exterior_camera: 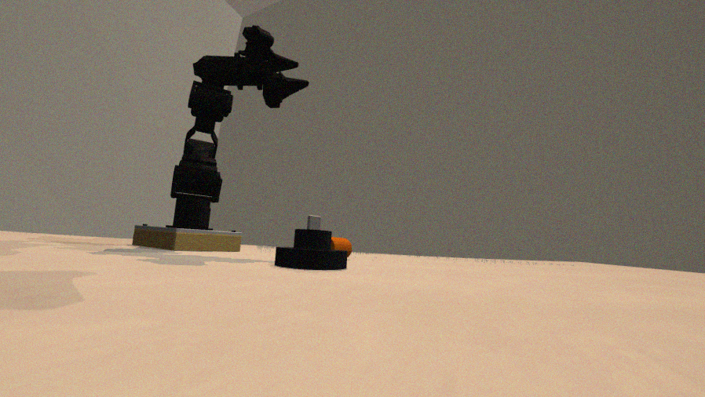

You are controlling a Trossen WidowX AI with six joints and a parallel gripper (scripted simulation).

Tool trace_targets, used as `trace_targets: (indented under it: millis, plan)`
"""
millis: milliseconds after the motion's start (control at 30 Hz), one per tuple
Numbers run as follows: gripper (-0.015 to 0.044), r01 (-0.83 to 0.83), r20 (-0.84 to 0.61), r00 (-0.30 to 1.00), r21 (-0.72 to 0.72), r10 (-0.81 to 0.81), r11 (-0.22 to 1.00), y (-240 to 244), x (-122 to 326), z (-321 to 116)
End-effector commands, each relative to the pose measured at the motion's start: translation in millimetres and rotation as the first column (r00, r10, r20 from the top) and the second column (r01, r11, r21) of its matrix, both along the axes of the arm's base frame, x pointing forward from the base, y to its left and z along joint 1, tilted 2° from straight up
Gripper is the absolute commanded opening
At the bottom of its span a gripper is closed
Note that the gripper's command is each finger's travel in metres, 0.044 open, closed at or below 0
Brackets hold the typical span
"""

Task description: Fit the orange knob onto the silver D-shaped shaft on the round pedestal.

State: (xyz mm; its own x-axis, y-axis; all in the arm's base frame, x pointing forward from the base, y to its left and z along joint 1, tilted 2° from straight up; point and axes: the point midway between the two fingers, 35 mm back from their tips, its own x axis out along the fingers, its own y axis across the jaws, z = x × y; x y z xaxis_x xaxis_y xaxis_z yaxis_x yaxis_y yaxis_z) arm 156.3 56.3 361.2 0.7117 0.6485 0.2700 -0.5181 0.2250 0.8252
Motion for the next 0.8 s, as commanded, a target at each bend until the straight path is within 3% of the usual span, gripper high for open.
trace_targets:
  millis: [0,167,267,533,767]
  plan:
    - [0.0426,0.002,0.004,1.000,0.003,-0.002,1.000,-1.2,1.7,1.4]
    - [0.0440,0.106,0.042,0.993,0.040,-0.108,0.994,-31.2,56.3,20.5]
    - [0.0440,0.207,0.009,0.978,-0.011,-0.207,0.978,-44.7,101.5,12.8]
    - [0.0440,0.302,-0.084,0.937,-0.286,-0.338,0.909,-43.2,171.8,-35.7]
    - [0.0440,0.206,-0.145,0.918,-0.624,-0.370,0.754,-26.6,206.9,-99.0]
